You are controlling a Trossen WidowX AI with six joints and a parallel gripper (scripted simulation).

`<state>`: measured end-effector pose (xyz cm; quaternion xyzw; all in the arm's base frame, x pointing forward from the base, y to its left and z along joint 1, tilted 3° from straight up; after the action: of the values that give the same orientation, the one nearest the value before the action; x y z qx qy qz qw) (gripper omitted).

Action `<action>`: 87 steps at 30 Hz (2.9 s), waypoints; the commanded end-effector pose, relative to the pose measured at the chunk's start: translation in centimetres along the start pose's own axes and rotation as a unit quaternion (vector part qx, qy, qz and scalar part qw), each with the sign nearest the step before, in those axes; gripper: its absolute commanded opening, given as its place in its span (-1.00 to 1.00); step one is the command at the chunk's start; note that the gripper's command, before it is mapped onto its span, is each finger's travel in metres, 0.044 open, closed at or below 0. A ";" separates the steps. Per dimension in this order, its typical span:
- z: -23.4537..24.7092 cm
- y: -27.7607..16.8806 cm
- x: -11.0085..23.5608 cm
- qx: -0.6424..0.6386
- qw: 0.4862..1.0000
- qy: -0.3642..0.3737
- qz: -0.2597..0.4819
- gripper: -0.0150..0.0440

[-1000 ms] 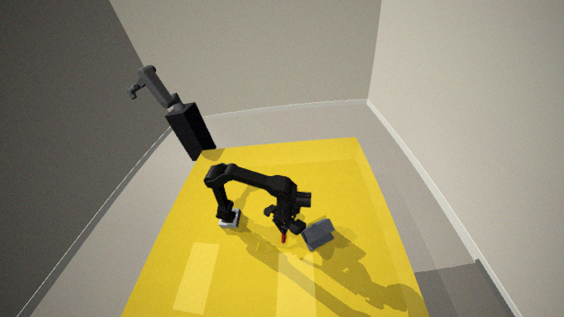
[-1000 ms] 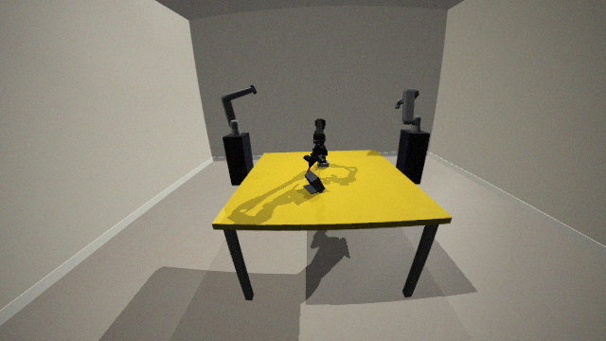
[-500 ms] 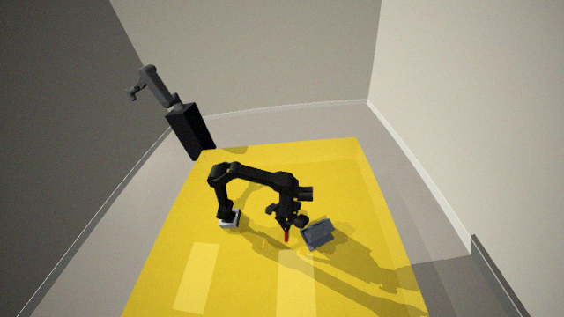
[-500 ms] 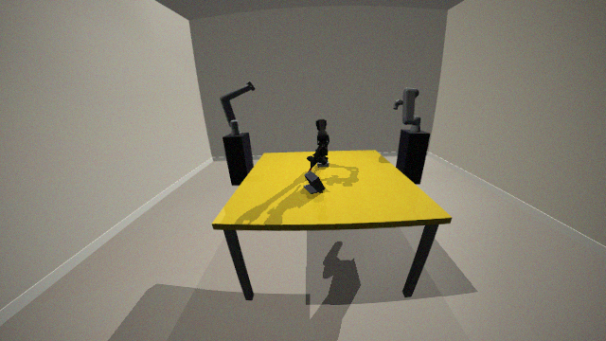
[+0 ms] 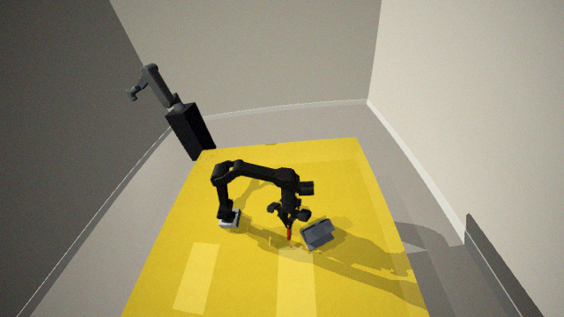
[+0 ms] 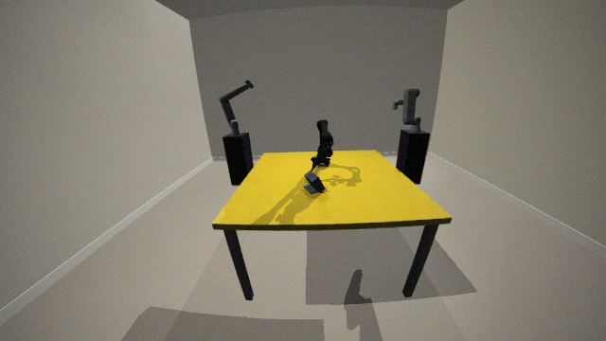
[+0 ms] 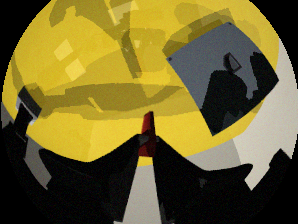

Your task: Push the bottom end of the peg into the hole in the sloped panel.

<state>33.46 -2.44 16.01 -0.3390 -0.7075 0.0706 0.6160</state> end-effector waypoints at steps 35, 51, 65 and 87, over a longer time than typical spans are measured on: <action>0.4 5.1 2.3 0.138 0.984 -0.086 0.075 -0.49; 0.9 7.2 3.4 0.191 0.968 -0.124 0.107 -0.49; 1.5 9.1 4.5 0.235 0.949 -0.159 0.135 -0.49; 2.9 12.1 6.4 0.299 0.913 -0.214 0.179 -0.49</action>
<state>35.46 10.72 14.51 -0.2400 -0.6994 0.4439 0.5062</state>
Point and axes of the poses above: the point midway between the two fingers, 35 mm back from their tips, its own x axis back along the fingers, its own z axis across the jaws, y = z × x, the point moved 5 cm from there along x, back along the fingers
